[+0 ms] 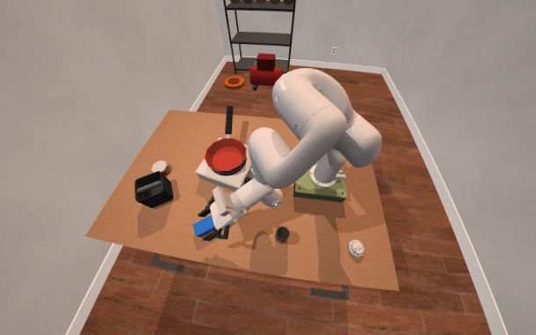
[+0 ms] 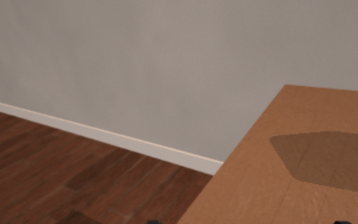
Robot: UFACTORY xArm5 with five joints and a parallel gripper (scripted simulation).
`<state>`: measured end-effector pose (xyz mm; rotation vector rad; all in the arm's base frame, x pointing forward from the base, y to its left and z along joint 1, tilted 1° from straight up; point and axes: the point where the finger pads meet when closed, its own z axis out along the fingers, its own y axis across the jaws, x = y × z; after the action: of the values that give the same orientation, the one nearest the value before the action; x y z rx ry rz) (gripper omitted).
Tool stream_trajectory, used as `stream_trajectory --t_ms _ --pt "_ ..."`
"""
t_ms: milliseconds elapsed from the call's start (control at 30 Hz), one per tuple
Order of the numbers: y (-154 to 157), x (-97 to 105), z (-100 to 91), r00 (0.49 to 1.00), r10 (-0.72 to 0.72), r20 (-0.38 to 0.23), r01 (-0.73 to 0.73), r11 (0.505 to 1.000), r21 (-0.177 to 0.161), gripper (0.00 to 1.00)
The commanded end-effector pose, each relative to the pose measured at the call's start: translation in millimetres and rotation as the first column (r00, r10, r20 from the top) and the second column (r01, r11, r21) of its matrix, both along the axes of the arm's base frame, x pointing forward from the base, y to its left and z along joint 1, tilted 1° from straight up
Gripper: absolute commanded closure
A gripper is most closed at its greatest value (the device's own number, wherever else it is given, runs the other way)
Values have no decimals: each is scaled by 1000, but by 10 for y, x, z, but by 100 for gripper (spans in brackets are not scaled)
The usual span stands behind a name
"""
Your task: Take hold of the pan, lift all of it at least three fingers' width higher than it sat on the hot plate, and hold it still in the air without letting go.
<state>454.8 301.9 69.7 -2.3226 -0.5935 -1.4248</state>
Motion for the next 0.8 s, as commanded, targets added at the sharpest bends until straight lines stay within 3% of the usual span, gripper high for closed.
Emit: stream_trajectory --t_ms 0,100,167,400,667,733,767 --pt "-173 350 21 993 -58 -100 50 996 -77 0" --pt "-365 543 68 980 -106 -169 85 988 -128 0" --pt "-365 543 68 980 -106 -169 85 988 -128 0" --pt "-939 819 278 917 -225 -331 147 958 -245 0" --pt "-1592 789 608 812 -337 -477 180 921 -344 0" --pt "-1592 789 608 812 -337 -477 180 921 -344 0" --pt "-1723 747 686 786 -357 -504 183 914 -362 0"
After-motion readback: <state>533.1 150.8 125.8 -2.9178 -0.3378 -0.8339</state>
